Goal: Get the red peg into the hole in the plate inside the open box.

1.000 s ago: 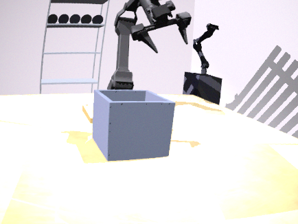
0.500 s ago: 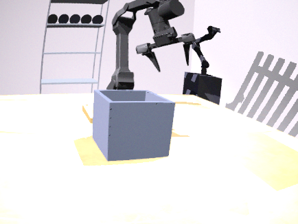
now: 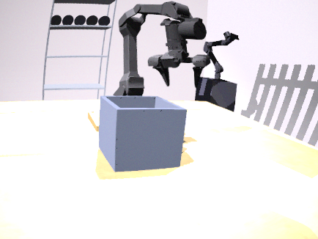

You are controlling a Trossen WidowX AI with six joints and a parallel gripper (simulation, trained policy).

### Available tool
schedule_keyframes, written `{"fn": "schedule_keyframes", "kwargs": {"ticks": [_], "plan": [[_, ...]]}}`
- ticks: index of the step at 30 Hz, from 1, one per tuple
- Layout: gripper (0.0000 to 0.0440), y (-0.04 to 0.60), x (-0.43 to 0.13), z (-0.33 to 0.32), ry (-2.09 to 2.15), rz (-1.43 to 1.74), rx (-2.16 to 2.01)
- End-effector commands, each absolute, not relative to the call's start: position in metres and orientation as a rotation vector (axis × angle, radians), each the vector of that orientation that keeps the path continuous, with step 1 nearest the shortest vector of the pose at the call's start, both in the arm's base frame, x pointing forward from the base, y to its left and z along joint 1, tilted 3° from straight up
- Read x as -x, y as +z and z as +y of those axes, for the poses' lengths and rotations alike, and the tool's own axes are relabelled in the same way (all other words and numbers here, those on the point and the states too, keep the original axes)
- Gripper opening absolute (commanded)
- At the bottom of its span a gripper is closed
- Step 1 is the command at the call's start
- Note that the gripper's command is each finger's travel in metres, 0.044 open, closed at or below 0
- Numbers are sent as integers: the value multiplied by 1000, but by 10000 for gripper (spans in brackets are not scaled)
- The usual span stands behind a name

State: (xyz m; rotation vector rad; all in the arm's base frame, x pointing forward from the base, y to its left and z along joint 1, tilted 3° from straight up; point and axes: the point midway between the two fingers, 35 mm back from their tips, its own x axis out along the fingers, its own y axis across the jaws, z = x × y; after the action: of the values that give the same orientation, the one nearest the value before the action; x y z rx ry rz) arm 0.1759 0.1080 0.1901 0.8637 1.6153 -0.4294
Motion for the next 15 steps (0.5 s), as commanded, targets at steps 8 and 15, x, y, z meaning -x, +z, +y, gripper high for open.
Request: {"fn": "schedule_keyframes", "kwargs": {"ticks": [8,15], "plan": [[440,164,-157,114,-631,1654,-886],[440,144,-152,115,-724,1648,-904]]}}
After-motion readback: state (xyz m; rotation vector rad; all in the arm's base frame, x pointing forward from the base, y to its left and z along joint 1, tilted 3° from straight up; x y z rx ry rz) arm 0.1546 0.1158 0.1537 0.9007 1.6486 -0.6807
